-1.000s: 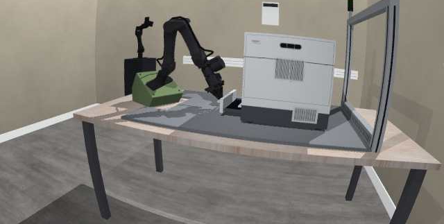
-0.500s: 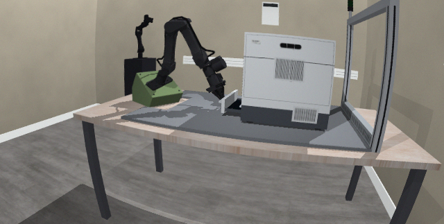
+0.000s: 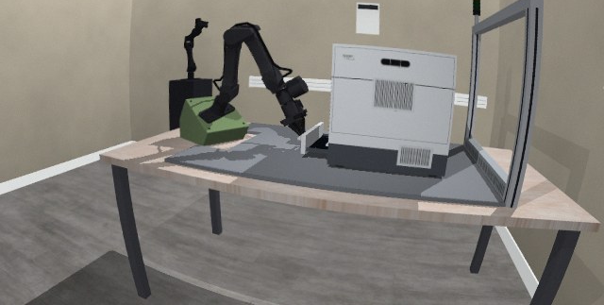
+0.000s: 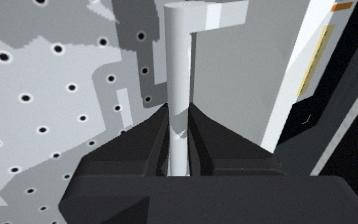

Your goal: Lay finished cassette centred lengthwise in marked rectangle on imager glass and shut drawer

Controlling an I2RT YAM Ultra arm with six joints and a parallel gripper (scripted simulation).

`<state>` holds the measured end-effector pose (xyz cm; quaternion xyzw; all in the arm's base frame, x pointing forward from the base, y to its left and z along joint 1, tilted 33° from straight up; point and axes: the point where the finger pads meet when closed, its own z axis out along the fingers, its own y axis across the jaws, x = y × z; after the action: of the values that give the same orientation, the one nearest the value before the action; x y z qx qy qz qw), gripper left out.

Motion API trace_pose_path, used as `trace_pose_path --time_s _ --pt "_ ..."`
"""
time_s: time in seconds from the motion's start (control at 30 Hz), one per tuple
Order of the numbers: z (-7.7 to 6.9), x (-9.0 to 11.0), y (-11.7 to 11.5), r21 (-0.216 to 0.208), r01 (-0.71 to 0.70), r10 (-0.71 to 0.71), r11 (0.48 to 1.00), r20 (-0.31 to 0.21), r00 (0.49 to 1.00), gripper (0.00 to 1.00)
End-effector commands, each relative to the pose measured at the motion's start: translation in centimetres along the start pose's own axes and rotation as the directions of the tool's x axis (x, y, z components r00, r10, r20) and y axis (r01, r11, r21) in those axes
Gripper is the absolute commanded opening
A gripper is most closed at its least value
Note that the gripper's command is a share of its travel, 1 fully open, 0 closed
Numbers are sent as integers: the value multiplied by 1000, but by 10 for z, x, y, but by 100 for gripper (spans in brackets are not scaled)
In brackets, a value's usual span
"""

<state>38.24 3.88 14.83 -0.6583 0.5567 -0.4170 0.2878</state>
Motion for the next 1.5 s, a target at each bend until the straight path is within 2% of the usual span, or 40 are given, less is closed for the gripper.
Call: trace_pose_path --time_s 0.0,0.37,0.4,0.47,0.57,0.67,0.73,1.47 --pt "4 -1 -16 37 -6 6 999 11 1000 0" --pt "4 -1 -16 37 -6 6 999 11 1000 0" --pt "6 -2 4 29 6 -7 1000 12 1000 0" --pt "6 -2 4 29 6 -7 1000 12 1000 0" --pt "7 -2 1 127 6 -7 992 12 1000 0" --pt "9 -2 -3 127 6 -7 992 12 1000 0" --pt "9 1 -26 167 -5 3 986 7 1000 0" --pt "23 0 -46 157 -4 2 988 10 1000 0"
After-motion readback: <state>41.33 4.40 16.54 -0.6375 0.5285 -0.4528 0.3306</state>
